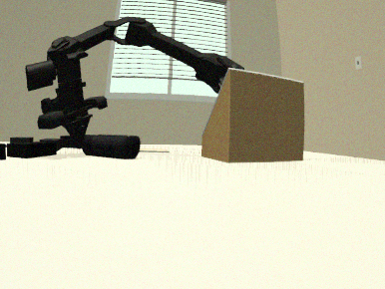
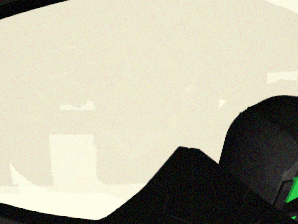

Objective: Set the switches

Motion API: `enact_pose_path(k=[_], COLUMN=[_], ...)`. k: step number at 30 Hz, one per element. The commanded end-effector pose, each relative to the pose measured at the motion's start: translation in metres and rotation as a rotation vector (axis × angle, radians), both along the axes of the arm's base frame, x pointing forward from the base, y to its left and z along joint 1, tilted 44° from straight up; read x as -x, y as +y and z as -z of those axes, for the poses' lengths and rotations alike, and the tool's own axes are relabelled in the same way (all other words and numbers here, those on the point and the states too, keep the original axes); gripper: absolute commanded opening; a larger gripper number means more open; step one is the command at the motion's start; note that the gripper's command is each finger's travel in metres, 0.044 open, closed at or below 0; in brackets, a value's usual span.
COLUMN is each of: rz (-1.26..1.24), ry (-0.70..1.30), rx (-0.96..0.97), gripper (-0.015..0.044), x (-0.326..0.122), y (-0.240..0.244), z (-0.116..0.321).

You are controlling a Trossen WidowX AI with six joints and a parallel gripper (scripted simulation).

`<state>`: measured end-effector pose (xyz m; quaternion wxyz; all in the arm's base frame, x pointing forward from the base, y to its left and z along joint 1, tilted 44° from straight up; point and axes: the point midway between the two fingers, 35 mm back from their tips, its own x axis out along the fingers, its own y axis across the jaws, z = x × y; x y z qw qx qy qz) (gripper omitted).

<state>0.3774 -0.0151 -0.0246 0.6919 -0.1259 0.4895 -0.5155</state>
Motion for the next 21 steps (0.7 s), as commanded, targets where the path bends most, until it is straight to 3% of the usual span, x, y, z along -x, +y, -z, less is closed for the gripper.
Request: enact_pose_path(k=[1, 21], rz=[-0.006, -0.006], ry=[0.002, 0.002], rx=[0.004, 0.005], gripper=[0.0, 0.0], x=[-0.0007, 0.0008], y=[-0.0032, -0.0113], z=[0.0037, 0.0066])
